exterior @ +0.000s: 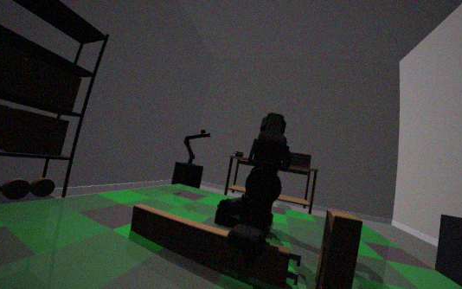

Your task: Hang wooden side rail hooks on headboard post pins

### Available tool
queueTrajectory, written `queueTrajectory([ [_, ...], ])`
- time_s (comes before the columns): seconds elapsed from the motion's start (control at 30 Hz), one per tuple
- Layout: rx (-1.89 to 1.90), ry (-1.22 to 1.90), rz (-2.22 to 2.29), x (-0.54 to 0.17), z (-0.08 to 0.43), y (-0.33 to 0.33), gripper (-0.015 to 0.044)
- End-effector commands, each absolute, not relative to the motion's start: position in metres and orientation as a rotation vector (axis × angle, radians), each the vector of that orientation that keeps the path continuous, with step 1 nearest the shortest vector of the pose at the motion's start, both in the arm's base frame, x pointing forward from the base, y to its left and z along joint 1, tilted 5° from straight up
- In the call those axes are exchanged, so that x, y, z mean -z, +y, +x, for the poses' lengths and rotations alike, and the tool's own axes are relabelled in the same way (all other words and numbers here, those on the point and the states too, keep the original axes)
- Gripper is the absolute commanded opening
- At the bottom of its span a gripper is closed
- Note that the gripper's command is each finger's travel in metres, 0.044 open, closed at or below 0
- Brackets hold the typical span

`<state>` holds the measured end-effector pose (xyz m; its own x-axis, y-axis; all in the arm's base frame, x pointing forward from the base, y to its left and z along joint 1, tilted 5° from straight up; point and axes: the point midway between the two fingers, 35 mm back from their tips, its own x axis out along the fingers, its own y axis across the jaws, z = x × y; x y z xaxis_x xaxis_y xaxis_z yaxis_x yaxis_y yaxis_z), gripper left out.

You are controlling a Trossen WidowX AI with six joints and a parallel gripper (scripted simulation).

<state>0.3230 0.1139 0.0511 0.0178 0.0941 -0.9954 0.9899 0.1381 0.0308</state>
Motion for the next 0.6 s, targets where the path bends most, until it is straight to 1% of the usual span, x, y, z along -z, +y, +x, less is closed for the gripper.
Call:
queueTrajectory([
  [0.0,1.037,1.309,1.192,-0.0567,0.3246,0.1135,0.0],
  [0.57,1.037,1.309,1.192,-0.0595,0.3245,0.1133,0.0],
])
